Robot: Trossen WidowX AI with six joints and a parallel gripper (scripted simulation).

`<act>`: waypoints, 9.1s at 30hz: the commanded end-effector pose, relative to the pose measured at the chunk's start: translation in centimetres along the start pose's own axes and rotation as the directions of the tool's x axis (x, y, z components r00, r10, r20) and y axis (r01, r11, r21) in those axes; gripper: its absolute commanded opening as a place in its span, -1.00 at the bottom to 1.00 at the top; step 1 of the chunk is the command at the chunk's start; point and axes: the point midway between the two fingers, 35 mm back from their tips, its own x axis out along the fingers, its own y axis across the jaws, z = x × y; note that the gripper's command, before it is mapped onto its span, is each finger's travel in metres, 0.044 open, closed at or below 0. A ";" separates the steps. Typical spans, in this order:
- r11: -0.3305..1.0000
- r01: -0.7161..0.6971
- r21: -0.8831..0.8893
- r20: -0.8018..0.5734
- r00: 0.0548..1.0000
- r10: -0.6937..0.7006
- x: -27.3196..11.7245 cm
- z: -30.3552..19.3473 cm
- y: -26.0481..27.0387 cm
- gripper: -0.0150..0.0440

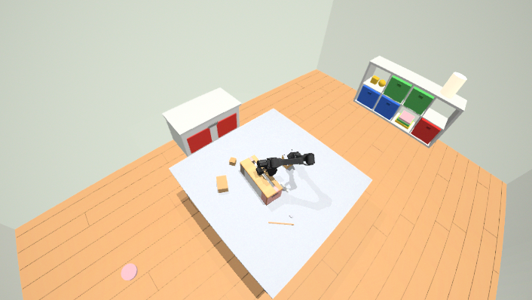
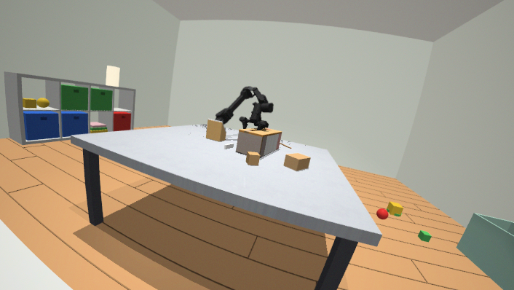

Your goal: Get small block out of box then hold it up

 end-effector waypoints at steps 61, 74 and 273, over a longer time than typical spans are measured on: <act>1.000 -0.012 0.001 -0.002 1.000 0.012 1.9 -4.5 0.6 0.86; 1.000 -0.011 0.001 -0.003 1.000 0.011 2.3 -5.7 0.6 0.86; 0.002 0.319 -0.948 0.292 0.871 -0.396 6.6 -12.1 5.0 -0.49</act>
